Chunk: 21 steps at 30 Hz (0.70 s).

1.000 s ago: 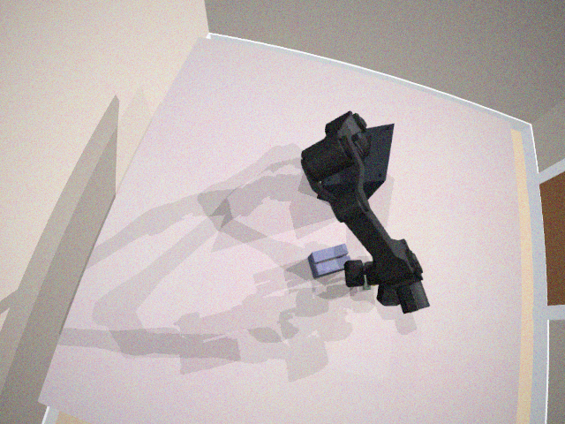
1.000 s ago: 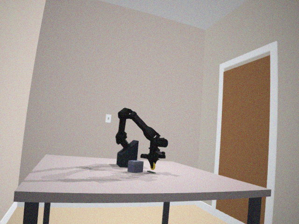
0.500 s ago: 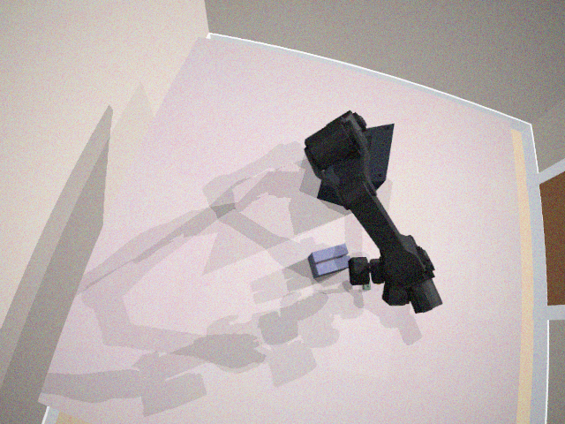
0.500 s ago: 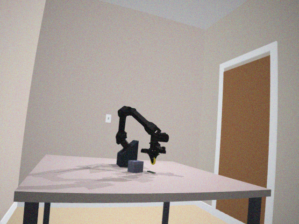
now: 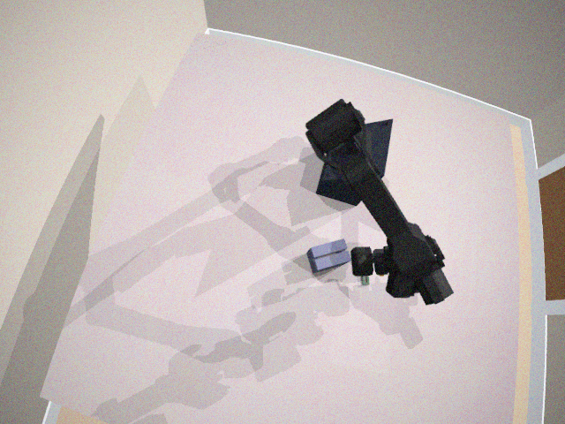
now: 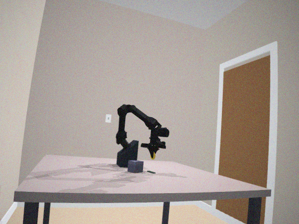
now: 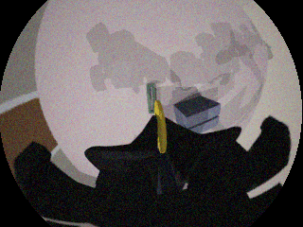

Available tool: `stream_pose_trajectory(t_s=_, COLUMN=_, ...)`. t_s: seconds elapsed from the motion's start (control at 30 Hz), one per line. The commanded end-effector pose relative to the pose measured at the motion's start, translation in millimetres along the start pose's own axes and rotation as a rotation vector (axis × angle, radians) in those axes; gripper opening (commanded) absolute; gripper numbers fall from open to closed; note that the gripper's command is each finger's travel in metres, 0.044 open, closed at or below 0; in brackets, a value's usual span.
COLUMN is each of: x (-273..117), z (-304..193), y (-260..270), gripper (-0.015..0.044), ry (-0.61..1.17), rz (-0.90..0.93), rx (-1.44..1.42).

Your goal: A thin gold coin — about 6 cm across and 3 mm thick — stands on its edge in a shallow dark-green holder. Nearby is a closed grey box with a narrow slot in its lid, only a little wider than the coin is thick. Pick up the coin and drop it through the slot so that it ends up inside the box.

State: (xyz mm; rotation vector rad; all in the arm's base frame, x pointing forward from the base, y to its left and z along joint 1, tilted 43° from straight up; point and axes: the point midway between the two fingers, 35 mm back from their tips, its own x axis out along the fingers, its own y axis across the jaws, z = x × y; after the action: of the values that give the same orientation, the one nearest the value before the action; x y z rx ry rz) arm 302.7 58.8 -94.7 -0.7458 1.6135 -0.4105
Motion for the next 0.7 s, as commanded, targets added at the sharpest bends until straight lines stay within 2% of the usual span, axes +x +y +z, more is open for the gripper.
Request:
stream_pose_trajectory(t_s=0.0, x=-3.8, z=-0.3, y=0.0, gripper=0.0000, ry=0.004, rz=0.004, rx=0.012)
stream_pose_trajectory(t_s=0.67, x=-4.0, z=3.2, y=3.2, gripper=0.0000, ry=0.005, rz=0.003, rx=0.669)
